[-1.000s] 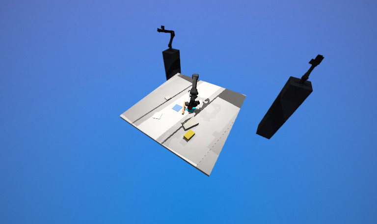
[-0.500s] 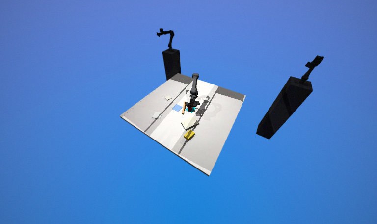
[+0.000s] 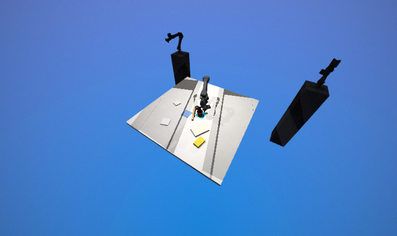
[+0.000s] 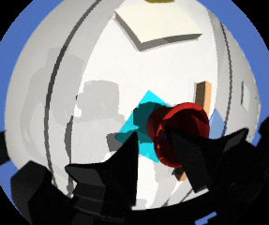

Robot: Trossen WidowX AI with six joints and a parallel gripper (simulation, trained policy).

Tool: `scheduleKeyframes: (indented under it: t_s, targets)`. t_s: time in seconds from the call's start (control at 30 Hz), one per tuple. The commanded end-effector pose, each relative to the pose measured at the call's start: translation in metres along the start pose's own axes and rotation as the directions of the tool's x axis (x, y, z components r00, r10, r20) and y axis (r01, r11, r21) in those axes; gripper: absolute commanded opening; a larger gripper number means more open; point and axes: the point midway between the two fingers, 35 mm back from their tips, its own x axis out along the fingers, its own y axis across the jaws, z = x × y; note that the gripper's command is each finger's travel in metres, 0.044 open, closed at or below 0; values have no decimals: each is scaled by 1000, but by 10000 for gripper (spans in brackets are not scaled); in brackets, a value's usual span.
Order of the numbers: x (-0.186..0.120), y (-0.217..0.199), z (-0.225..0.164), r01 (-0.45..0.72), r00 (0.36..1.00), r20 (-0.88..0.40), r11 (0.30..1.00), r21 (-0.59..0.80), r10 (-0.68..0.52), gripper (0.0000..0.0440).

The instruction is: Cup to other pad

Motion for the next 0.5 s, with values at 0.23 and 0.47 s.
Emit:
scheduleKeyframes:
  t_s: [0.23,0.47]
  targets:
    - [-17,2,0,-1,997,72,1000,6,1,245]
    - [-33,0,4,15,992,127,1000,11,-16,284]
